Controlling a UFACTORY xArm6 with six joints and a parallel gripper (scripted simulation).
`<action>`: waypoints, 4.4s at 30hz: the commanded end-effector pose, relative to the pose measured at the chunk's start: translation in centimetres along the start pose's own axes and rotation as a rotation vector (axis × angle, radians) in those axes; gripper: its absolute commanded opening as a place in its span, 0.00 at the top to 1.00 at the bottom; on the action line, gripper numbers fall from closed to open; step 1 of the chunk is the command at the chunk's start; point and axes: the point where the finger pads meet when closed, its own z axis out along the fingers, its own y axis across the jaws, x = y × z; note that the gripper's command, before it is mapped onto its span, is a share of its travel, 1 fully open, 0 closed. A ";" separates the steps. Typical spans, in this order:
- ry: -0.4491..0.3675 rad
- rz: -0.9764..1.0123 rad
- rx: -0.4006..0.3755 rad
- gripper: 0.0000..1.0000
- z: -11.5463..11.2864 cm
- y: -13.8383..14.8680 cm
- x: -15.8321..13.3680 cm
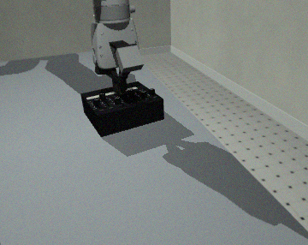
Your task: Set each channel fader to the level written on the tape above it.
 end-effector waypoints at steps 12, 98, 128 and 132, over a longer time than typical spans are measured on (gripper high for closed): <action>0.001 0.000 0.004 1.00 -0.1 -0.2 -0.1; 0.001 0.000 0.004 0.00 -12.1 -0.1 -0.6; 0.001 0.000 0.004 0.00 -12.1 -0.1 -0.6; 0.001 0.000 0.004 0.00 -12.1 -0.1 -0.6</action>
